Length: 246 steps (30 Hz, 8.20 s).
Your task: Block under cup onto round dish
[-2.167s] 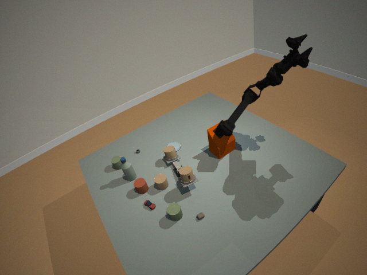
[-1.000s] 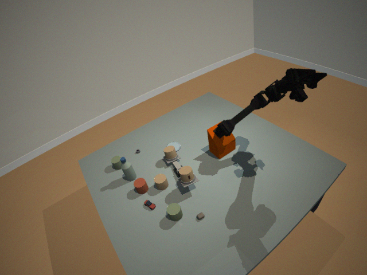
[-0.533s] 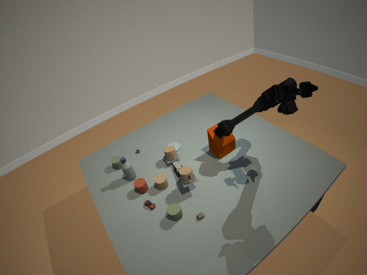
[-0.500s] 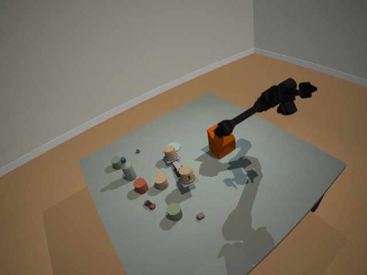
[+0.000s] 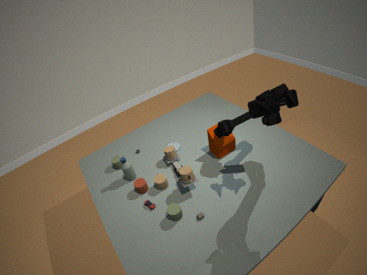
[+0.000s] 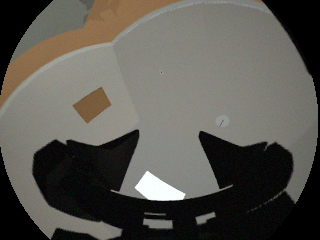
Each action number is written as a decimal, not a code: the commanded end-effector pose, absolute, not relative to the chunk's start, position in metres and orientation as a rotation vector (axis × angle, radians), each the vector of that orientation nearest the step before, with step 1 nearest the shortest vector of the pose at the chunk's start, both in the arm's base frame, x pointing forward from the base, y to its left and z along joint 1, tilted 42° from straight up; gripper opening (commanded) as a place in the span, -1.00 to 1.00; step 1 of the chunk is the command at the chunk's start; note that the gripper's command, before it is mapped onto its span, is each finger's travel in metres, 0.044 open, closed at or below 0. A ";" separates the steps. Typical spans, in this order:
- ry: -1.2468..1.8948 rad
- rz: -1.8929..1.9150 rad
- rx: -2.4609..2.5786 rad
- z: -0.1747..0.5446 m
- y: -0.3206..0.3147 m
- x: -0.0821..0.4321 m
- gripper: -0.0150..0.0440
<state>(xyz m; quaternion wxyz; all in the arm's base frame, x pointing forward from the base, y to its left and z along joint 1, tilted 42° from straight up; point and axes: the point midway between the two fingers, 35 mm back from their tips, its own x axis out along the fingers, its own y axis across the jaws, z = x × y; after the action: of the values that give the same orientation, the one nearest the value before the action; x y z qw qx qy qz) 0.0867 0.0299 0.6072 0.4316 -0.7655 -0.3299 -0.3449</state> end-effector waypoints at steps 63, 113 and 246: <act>0.326 0.068 -0.699 0.263 -0.131 0.264 1.00; 0.723 -0.002 0.816 0.094 -0.105 0.179 1.00; 0.769 1.233 -0.482 -0.137 -0.117 0.282 0.17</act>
<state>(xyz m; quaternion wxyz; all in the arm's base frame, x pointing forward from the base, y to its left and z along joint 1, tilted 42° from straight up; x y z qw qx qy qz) 0.2819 -0.1170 -0.1379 0.7193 -0.2204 0.3490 0.5588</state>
